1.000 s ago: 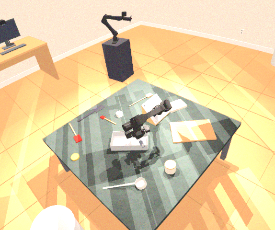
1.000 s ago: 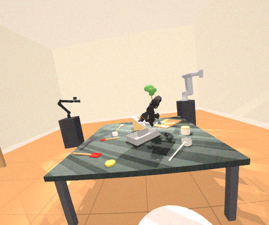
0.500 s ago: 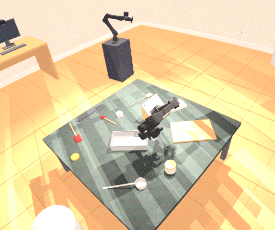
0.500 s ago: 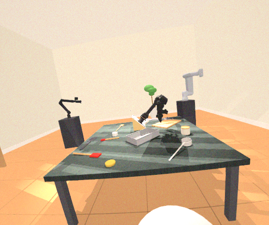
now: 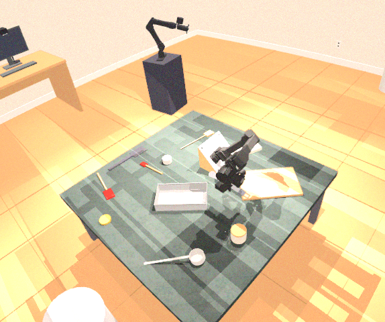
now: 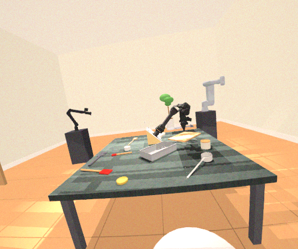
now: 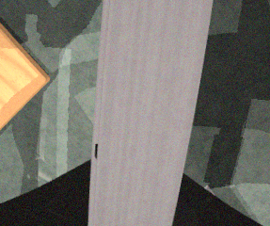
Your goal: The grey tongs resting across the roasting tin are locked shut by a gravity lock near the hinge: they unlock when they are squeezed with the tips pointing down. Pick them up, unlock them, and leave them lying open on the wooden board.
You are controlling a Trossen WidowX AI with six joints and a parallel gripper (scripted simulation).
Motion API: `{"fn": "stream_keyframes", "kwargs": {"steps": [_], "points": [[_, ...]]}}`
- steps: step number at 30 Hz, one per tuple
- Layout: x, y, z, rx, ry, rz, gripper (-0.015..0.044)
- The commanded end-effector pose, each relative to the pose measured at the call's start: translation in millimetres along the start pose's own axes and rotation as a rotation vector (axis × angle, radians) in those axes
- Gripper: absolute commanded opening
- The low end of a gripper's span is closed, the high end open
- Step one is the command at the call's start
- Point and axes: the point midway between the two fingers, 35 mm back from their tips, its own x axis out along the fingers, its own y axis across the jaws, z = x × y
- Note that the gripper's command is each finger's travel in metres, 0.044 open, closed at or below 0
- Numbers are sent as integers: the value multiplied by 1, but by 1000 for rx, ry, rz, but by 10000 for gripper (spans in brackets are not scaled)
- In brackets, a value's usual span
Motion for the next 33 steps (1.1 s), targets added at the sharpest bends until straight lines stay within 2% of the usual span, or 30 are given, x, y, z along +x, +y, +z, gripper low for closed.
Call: {"fn": "stream_keyframes", "kwargs": {"steps": [1, 33], "points": [[-6, 15, 9, -31, -10, -8, -150], [33, 91, 37, -224, 196, 98, -150]]}}
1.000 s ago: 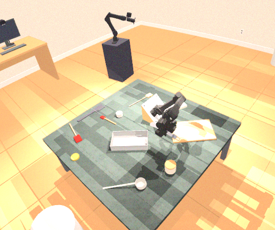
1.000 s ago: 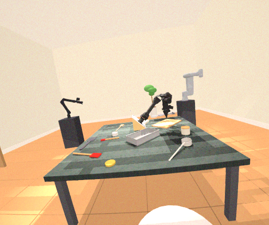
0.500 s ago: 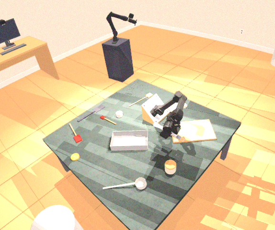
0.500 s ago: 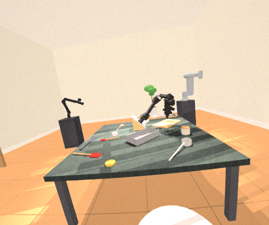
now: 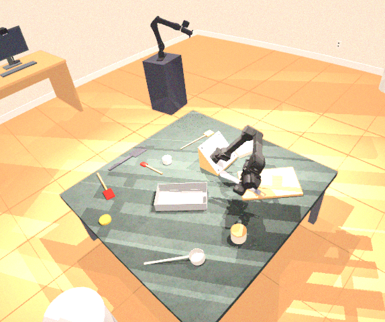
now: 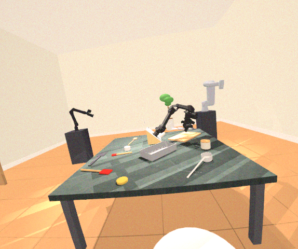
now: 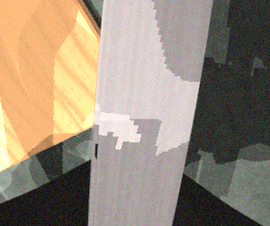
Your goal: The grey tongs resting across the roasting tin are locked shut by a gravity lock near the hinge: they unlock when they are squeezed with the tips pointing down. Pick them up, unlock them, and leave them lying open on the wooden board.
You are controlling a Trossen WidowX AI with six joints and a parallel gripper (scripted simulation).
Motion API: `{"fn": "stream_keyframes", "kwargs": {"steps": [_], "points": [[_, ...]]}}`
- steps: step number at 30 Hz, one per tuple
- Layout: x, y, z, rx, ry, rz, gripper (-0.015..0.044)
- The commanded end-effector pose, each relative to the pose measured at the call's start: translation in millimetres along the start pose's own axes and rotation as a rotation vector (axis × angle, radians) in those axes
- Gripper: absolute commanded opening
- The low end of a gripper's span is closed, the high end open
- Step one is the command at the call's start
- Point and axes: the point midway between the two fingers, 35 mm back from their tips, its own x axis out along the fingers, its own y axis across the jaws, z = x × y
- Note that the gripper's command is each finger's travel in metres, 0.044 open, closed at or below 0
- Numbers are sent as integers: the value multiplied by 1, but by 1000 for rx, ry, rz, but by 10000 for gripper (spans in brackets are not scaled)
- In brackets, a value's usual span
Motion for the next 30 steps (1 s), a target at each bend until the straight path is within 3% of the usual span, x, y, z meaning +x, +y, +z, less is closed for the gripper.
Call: {"fn": "stream_keyframes", "kwargs": {"steps": [1, 30], "points": [[1, 12, 6, -32, 27, -9, -150], [17, 81, 33, -239, 156, -31, -150]]}}
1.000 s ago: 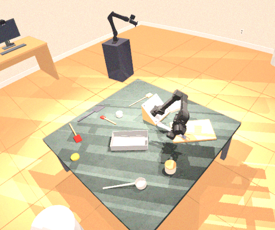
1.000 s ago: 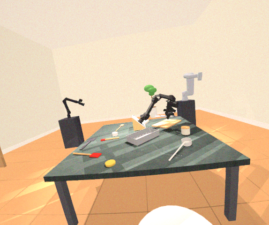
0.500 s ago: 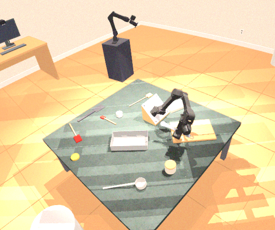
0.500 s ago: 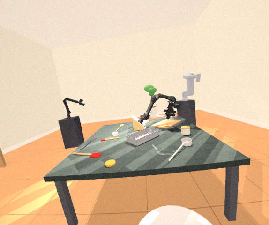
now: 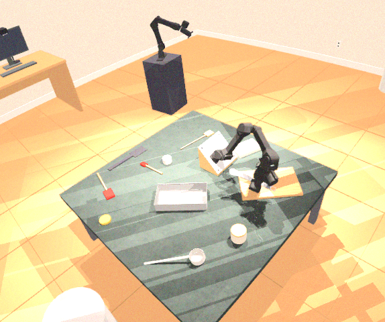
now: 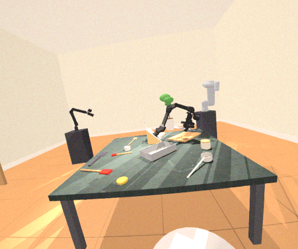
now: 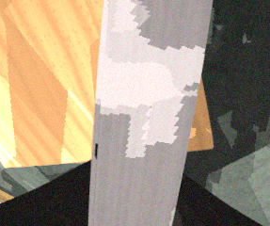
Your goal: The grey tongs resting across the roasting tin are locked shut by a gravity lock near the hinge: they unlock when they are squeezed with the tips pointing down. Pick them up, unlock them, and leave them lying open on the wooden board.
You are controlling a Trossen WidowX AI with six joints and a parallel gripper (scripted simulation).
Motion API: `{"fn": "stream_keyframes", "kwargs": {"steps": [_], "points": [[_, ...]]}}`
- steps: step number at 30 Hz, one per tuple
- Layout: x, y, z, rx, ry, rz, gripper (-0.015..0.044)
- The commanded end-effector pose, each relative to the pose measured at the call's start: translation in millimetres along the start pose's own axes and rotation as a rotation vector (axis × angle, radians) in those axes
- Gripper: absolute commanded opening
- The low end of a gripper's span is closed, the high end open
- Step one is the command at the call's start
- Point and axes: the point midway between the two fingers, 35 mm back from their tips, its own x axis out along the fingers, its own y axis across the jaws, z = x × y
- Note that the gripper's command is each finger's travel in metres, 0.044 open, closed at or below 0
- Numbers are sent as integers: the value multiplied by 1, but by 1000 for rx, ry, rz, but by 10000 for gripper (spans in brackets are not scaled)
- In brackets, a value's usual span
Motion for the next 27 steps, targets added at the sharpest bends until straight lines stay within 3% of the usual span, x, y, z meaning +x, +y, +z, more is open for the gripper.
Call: {"fn": "stream_keyframes", "kwargs": {"steps": [1, 27], "points": [[-4, 10, 4, -28, 2, -26, -150], [-14, 64, 29, -199, -10, -115, -150]]}}
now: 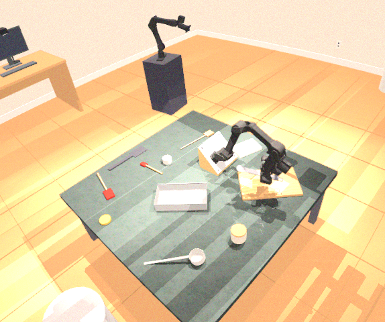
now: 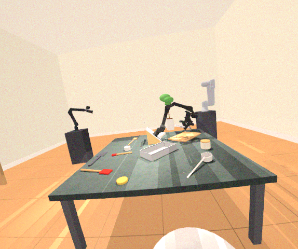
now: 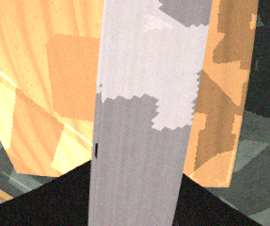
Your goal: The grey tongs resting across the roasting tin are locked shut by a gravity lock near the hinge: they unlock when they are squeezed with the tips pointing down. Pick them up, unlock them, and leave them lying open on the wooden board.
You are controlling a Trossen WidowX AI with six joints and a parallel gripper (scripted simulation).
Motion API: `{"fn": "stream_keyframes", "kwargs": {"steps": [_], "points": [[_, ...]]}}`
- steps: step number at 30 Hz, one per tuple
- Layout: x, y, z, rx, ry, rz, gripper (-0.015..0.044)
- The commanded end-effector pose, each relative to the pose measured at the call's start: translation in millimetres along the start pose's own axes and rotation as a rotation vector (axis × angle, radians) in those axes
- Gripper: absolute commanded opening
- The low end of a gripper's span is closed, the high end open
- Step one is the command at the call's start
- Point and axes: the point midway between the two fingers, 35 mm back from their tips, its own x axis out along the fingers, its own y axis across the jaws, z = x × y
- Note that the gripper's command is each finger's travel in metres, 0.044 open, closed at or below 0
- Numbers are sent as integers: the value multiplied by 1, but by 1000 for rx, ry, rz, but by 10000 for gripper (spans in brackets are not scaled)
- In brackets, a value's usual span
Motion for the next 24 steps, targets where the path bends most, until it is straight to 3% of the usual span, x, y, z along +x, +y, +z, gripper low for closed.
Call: {"fn": "stream_keyframes", "kwargs": {"steps": [1, 24], "points": [[-8, 8, 3, -19, -25, -29, -150], [-32, 45, 24, -125, -143, -111, -150]]}}
